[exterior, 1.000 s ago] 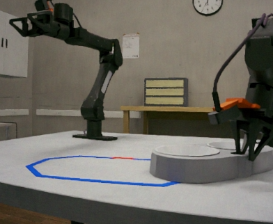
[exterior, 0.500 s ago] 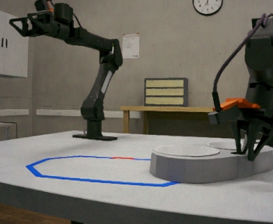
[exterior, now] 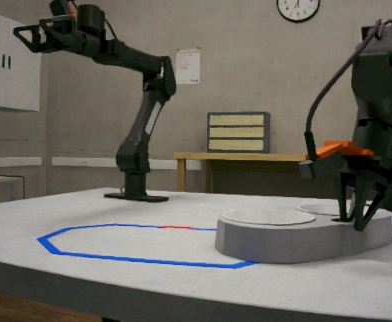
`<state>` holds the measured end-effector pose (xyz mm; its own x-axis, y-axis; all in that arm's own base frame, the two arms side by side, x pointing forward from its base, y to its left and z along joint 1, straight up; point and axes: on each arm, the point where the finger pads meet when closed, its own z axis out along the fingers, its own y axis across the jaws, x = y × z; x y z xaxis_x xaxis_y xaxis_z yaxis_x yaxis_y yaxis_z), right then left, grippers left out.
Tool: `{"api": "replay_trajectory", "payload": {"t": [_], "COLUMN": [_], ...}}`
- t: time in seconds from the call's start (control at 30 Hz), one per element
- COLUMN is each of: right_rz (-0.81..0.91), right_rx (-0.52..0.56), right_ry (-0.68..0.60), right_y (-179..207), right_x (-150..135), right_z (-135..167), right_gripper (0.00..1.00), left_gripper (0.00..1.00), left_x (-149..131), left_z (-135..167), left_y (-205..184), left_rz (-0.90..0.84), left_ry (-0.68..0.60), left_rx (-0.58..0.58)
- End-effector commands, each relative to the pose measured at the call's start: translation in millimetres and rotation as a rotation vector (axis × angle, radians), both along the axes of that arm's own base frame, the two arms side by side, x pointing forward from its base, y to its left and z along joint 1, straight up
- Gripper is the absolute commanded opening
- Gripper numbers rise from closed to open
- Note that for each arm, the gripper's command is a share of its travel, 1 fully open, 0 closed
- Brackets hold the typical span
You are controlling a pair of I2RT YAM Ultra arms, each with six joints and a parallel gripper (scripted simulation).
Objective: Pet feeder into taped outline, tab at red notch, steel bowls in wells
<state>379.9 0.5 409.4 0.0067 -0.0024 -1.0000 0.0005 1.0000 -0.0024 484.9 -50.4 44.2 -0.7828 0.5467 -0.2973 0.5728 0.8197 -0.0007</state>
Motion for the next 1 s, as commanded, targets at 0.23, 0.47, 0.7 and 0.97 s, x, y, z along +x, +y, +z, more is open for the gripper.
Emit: {"api": "replay_trajectory", "payload": {"t": [0.23,0.47,0.7,0.97], "right_rz": [-0.005,-0.005,-0.005,-0.005], "right_rx": [-0.009,-0.009,-0.009,-0.009], "right_ry": [-0.059,-0.059,-0.059,-0.059], "right_y": [-0.7,-0.7,-0.7,-0.7], "right_x": [-2.4,-2.4,-2.4,-2.4], "right_z": [26.3,26.3,26.3,26.3], "right_gripper": [1.00,1.00,1.00,1.00], "left_gripper": [0.21,0.19,0.18,0.17], "left_x": [-0.3,-0.2,-0.2,-0.2], "left_z": [4.9,4.9,4.9,4.9], "left_y": [4.7,4.7,4.7,4.7], "left_rz": [0.002,0.002,0.002,0.002], "left_ry": [-0.019,-0.019,-0.019,-0.019], "left_rx": [0.009,0.009,0.009,0.009]}}
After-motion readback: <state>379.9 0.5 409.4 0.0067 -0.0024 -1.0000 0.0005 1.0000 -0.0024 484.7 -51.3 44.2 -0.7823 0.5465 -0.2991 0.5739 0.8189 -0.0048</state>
